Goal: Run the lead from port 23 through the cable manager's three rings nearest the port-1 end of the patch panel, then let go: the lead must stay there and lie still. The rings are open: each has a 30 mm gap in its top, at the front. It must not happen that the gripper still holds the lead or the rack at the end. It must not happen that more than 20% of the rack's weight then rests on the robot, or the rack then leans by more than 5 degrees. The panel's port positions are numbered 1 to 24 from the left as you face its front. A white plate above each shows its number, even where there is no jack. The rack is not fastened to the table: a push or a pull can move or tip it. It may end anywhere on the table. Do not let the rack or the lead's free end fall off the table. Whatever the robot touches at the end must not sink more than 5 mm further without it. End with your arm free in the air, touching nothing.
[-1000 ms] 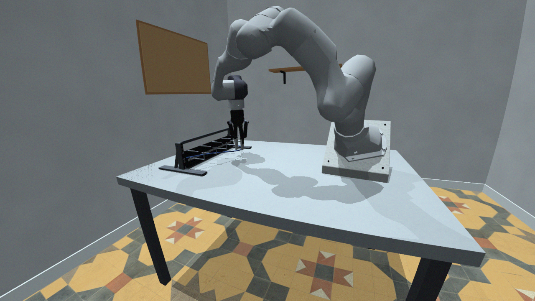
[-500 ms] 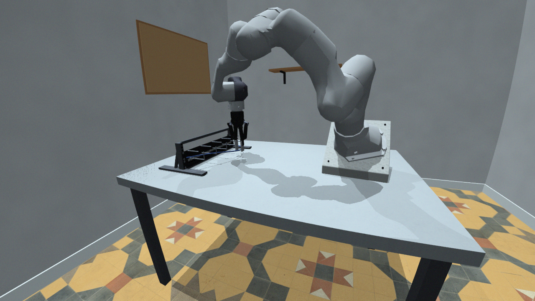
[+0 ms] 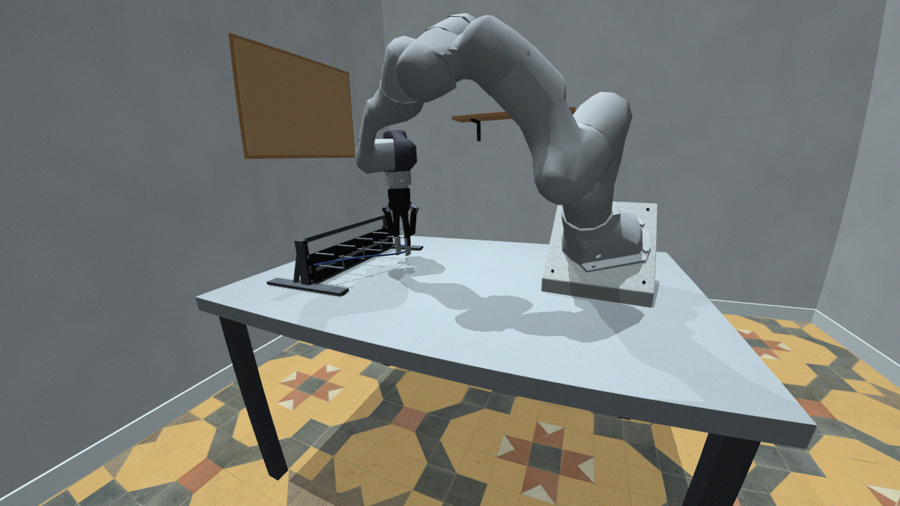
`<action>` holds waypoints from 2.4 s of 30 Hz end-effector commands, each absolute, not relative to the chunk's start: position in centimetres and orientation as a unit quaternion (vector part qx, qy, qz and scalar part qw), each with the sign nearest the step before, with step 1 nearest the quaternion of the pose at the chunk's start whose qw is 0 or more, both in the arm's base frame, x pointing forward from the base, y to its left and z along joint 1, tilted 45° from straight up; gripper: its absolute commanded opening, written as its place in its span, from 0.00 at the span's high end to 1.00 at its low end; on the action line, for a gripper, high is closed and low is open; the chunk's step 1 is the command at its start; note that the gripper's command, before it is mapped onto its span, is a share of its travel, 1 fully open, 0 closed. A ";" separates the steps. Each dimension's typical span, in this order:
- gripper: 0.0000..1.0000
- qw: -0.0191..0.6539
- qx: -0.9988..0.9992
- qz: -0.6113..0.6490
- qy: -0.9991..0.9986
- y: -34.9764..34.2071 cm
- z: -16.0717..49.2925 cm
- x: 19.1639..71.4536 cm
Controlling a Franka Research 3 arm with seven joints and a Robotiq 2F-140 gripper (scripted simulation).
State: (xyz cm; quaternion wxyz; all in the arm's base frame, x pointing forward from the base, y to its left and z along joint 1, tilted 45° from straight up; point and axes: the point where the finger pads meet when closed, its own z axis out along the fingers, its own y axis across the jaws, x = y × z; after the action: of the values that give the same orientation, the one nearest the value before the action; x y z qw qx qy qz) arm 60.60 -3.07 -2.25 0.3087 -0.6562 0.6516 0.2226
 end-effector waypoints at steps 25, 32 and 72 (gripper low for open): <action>0.80 0.310 -0.657 0.222 0.650 -2.8 -2.4 60.7; 0.80 0.310 -0.657 0.222 0.650 -2.8 -2.4 60.7; 1.00 0.310 -0.657 0.222 0.650 -2.8 -2.4 60.7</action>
State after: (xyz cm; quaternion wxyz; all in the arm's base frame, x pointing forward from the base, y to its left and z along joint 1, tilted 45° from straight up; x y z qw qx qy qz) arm 60.63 -3.05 -2.28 0.3088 -0.6564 0.6515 0.2221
